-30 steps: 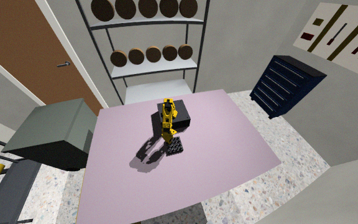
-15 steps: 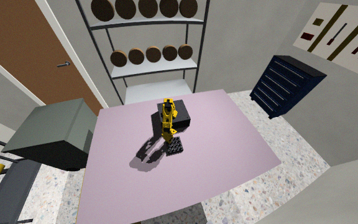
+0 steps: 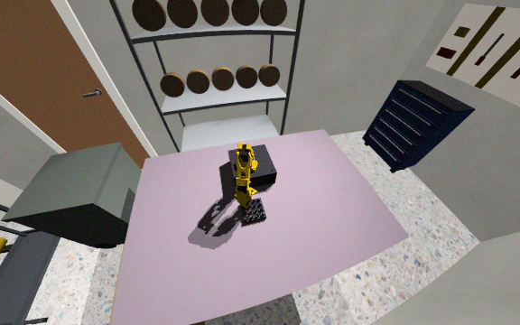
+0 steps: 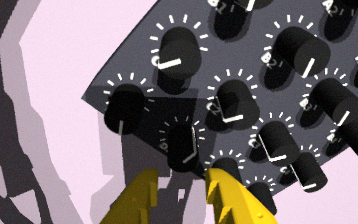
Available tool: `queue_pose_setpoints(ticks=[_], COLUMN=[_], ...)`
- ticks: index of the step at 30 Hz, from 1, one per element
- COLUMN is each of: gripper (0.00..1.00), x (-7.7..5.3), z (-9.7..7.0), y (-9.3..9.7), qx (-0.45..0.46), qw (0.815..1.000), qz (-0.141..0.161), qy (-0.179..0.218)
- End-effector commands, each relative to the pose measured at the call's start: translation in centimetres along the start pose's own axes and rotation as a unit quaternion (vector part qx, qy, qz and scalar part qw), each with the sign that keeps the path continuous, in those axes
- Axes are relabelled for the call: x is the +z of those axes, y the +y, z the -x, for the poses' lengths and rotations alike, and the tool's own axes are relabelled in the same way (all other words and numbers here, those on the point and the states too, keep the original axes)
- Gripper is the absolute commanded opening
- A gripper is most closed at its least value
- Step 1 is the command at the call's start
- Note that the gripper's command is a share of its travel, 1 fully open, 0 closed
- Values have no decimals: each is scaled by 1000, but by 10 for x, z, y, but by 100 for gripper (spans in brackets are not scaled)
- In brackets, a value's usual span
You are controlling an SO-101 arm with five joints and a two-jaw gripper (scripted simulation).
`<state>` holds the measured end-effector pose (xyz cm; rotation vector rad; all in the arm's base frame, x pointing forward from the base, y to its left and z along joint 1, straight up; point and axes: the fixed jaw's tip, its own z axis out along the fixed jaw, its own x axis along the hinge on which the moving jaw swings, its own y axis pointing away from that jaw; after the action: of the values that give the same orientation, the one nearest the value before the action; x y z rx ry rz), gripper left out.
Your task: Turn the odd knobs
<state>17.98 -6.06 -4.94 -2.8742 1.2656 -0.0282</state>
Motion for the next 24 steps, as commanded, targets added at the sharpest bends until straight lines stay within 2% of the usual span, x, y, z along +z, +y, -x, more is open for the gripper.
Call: queue_pose_setpoints(ticks=[1, 14, 24], gripper=[10, 10, 10], x=[8, 21, 22], z=[4, 4, 4], y=[3, 4, 4], qx=[0, 0, 0], qw=[1000, 1000, 1000], qz=[5, 5, 5], qy=[-9, -9, -9])
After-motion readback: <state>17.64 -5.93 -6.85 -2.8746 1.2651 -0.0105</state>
